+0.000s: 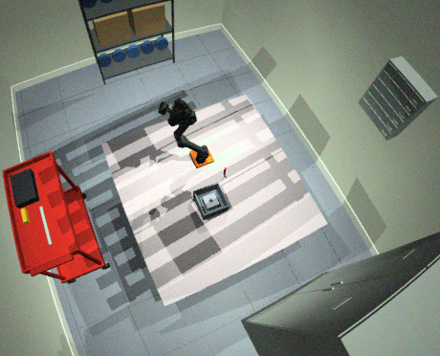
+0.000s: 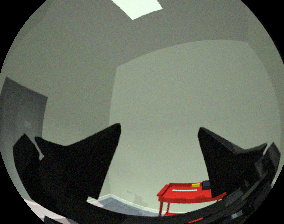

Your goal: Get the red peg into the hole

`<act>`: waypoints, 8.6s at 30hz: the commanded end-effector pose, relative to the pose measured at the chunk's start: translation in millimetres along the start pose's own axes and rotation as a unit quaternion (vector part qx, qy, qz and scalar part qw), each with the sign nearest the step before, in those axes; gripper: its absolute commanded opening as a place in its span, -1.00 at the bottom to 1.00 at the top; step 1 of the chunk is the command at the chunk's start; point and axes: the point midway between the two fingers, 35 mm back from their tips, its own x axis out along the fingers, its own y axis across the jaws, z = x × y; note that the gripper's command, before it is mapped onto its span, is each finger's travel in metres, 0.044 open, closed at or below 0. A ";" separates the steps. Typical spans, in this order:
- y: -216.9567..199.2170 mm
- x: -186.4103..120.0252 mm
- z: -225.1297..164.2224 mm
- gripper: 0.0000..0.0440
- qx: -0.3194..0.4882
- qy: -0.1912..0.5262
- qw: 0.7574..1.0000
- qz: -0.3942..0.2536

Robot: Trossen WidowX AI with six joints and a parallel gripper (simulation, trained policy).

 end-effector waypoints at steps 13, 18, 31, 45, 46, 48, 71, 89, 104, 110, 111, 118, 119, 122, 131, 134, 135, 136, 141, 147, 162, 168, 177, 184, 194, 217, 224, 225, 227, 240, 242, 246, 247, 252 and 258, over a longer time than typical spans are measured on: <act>64.7 -66.7 96.8 1.00 0.064 -0.174 0.978 0.092; 103.1 -100.7 122.3 1.00 0.083 -0.224 0.958 0.156; 219.3 -194.2 130.7 1.00 0.095 -0.251 0.890 0.368; 318.7 -280.3 61.5 1.00 0.073 -0.128 0.810 0.567; 323.7 -285.4 54.7 1.00 0.071 -0.114 0.805 0.578; 333.0 -295.4 40.9 1.00 0.066 -0.086 0.795 0.597; 369.8 -392.8 -121.7 1.00 0.012 0.290 0.679 0.674; 336.9 -467.5 -219.2 1.00 -0.044 0.568 0.581 0.581; 284.2 -529.2 -271.0 1.00 -0.120 0.742 0.508 0.420; 262.9 -554.5 -286.5 1.00 -0.157 0.787 0.491 0.339; 260.3 -558.5 -288.9 1.00 -0.162 0.792 0.489 0.326; 250.1 -584.0 -306.6 1.00 -0.183 0.811 0.488 0.266; 249.4 -587.5 -309.5 1.00 -0.184 0.812 0.488 0.260; 247.6 -597.7 -318.9 1.00 -0.187 0.814 0.491 0.247; 246.0 -622.6 -349.5 1.00 -0.180 0.811 0.506 0.232; 245.2 -627.2 -357.7 0.94 -0.182 0.809 0.509 0.231; 244.4 -628.7 -360.2 0.87 -0.184 0.808 0.510 0.230; 243.5 -630.4 -362.8 0.75 -0.186 0.808 0.510 0.229; 239.7 -635.3 -373.2 0.15 -0.198 0.809 0.509 0.217; 236.9 -636.3 -380.2 -0.56 -0.213 0.810 0.509 0.201; 251.3 -585.7 -361.6 -1.00 -0.217 0.776 0.558 0.199; 262.8 -552.5 -343.8 -1.00 -0.195 0.766 0.582 0.190; 274.0 -507.7 -339.9 -1.00 -0.156 0.758 0.616 0.146; 283.2 -477.5 -349.0 -1.00 -0.126 0.755 0.635 0.108; 292.8 -442.5 -375.9 -1.00 -0.099 0.751 0.650 0.066; 309.1 -398.7 -455.9 -1.00 -0.098 0.764 0.632 0.089; 312.5 -399.6 -474.8 -1.00 -0.111 0.772 0.614 0.123; 312.8 -400.6 -477.3 -1.00 -0.113 0.773 0.611 0.128; 312.9 -403.2 -481.7 -1.00 -0.118 0.776 0.604 0.138; 312.6 -410.1 -502.3 -0.16 -0.146 0.793 0.564 0.177; 317.3 -405.4 -502.5 0.01 -0.145 0.793 0.563 0.183; 328.4 -398.3 -502.2 0.48 -0.137 0.795 0.559 0.192; 332.4 -396.5 -501.3 0.60 -0.133 0.796 0.557 0.196; 349.4 -385.3 -496.2 1.00 -0.120 0.797 0.552 0.212; 368.9 -374.9 -487.3 1.00 -0.108 0.804 0.537 0.231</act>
